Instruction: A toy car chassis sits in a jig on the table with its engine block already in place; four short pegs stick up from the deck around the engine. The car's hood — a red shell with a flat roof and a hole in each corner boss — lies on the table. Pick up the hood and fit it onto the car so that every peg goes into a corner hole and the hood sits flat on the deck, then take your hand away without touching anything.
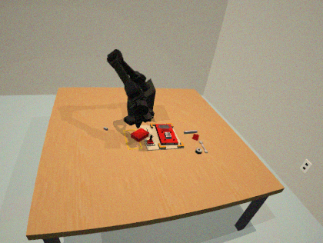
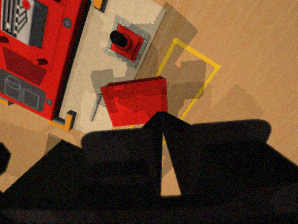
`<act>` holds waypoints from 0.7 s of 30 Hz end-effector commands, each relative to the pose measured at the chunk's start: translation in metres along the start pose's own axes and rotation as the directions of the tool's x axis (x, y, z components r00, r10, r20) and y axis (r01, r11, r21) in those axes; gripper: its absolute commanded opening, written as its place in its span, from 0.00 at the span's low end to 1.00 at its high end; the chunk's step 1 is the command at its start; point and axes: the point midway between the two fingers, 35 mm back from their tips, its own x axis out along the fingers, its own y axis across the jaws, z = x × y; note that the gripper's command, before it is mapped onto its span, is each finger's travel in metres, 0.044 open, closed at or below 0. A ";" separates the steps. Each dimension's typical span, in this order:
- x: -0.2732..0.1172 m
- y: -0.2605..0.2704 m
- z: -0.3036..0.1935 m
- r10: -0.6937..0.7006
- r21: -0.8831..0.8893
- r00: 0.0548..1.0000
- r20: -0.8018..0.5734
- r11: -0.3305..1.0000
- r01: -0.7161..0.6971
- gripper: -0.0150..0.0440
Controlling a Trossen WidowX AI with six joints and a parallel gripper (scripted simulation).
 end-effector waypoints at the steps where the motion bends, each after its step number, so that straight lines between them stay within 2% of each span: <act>1: -0.033 -0.005 0.004 -0.015 0.011 1.000 0.016 1.000 0.014 0.25; 3: -0.060 -0.004 0.003 -0.015 0.011 1.000 0.015 1.000 0.015 0.25; 5: -0.071 -0.004 0.002 -0.016 0.011 1.000 0.015 1.000 0.016 0.25; 21: -0.066 -0.004 0.005 -0.020 0.006 0.999 0.026 1.000 0.020 0.25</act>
